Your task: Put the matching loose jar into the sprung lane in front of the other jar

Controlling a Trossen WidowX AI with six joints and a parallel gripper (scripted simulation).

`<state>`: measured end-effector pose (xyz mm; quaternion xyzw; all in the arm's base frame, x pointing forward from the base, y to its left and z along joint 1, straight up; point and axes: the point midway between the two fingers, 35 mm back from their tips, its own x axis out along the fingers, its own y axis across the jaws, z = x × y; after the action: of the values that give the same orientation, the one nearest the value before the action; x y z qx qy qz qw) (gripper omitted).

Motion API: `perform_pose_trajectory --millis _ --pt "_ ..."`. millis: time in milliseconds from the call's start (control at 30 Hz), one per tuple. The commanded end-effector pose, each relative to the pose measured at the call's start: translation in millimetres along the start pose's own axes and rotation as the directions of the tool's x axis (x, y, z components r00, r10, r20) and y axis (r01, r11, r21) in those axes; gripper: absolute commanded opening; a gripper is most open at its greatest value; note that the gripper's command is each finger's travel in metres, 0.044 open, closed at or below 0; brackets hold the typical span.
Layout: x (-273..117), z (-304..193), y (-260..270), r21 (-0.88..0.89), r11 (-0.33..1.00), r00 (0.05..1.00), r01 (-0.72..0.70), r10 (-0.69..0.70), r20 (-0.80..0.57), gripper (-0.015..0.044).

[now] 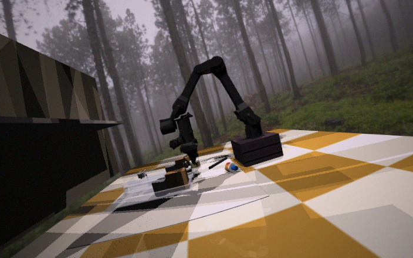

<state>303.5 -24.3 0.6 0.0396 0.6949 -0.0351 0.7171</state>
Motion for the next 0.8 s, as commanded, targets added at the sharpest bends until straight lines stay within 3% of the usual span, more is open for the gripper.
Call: perform_pose_trajectory --millis 0,767 --pt "1.5 3.5 0.0 -0.006 1.0 1.0 0.0 0.0 0.0 0.0" --pt "1.8 12.5 0.1 -0.006 1.0 1.0 0.0 0.0 0.001 0.0"
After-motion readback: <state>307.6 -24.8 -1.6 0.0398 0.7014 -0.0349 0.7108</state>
